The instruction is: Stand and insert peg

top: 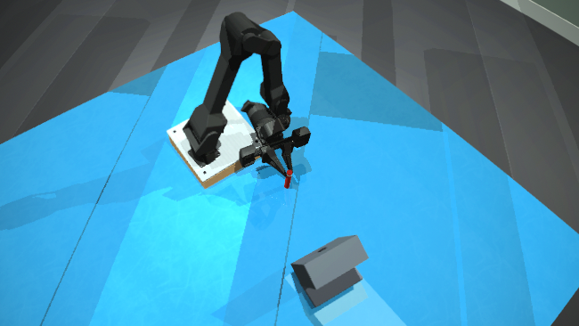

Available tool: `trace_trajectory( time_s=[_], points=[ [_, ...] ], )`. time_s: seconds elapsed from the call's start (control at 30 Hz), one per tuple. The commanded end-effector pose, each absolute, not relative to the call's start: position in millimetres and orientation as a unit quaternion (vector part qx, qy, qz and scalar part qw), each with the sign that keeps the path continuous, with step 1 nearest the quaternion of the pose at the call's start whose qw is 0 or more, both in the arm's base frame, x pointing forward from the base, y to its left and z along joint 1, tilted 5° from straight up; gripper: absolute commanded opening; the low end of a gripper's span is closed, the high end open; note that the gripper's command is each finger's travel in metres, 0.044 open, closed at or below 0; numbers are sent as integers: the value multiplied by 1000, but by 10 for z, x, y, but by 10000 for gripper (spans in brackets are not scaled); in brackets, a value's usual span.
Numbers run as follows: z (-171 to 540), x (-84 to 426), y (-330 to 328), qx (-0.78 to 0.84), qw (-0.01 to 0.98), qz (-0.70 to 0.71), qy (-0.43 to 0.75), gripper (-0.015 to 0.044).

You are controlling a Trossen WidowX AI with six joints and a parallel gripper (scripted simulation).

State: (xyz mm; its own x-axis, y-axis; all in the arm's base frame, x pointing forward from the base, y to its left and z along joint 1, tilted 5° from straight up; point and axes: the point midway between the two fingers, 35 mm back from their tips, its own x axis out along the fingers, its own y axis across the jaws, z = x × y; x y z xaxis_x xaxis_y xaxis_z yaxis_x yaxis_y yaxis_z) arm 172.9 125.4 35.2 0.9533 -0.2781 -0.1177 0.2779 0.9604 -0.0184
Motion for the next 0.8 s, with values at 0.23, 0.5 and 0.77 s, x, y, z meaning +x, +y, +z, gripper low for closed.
trace_trajectory(
  time_s=[0.23, 0.5, 0.77],
  points=[
    [328, 1707, 1259, -3, 989, -138, 56, 49],
    [324, 1695, 1262, -6, 990, -134, 52, 49],
    [343, 1703, 1263, -7, 990, -133, 51, 130]
  ],
)
